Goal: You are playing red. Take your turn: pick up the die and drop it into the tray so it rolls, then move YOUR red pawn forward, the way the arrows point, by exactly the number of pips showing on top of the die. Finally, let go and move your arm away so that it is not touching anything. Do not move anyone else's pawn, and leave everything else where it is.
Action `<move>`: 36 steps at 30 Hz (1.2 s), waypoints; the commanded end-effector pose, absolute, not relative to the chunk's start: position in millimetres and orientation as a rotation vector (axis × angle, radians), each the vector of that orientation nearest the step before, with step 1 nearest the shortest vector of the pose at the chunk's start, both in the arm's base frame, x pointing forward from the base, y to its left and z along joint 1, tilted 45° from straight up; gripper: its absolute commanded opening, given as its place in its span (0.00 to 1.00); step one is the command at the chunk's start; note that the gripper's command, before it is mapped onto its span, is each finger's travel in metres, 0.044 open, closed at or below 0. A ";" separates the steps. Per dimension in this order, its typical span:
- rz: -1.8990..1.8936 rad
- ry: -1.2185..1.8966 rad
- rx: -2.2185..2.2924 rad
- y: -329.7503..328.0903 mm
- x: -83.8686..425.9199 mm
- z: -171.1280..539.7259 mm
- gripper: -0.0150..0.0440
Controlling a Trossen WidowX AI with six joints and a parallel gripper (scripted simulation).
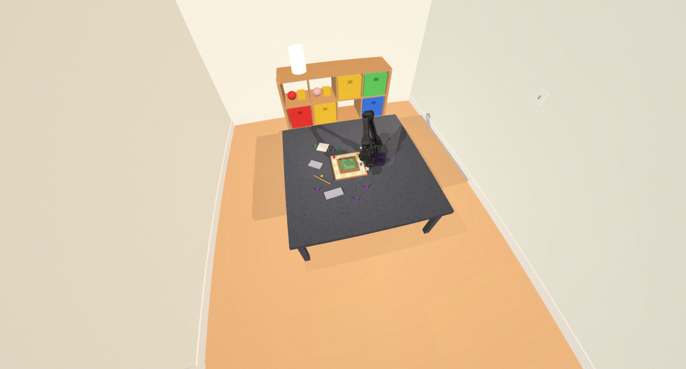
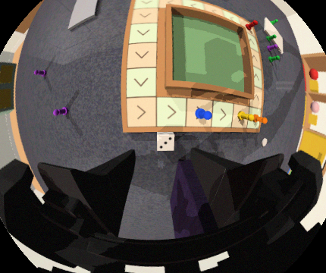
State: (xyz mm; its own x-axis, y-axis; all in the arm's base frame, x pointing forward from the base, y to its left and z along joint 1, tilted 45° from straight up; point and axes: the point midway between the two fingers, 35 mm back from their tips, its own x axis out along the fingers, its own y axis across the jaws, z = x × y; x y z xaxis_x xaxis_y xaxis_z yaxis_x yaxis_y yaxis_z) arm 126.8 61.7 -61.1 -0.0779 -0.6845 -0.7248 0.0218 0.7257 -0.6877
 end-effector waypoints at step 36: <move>-0.659 1.564 -0.559 11.7 112.7 -103.7 0.72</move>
